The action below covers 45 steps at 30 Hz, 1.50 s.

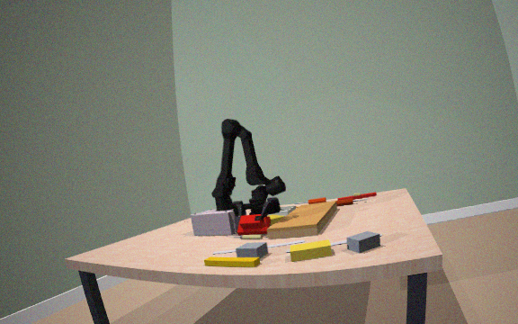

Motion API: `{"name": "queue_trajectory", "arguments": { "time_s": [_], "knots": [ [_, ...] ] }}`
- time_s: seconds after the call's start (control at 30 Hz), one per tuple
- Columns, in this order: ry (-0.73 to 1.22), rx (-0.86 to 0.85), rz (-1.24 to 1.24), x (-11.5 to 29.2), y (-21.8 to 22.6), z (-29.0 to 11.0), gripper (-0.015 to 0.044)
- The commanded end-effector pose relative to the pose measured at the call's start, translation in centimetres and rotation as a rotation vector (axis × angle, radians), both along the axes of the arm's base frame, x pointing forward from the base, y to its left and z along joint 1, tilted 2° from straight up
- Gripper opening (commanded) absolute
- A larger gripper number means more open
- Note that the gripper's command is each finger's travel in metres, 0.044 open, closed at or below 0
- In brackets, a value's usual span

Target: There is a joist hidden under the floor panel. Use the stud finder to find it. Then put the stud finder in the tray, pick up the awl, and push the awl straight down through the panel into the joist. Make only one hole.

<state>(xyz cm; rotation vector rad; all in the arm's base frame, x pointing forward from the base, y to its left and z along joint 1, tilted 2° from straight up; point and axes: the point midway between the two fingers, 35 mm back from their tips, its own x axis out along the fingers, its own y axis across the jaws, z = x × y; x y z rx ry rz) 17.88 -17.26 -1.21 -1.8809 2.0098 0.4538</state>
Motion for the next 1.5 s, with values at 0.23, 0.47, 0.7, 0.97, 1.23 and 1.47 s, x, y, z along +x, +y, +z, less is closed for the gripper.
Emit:
{"name": "queue_trajectory", "arguments": {
  "time_s": [0.23,0.47,0.7,0.97,1.23,1.47],
  "knots": [
    [-0.005,-0.002,-0.003,-0.04,0.00,-0.26,0.0184],
    [-0.005,-0.002,-0.003,-0.04,0.00,-0.26,0.0368],
    [-0.002,-0.001,-0.001,-0.04,0.01,-0.42,0.0381],
    [0.001,0.001,0.000,-0.02,0.32,-0.74,0.0381],
    [0.001,0.001,0.000,-0.02,0.51,-0.83,0.0381],
    [0.001,0.001,0.000,-0.02,0.60,-0.87,0.0381]
  ]
}}
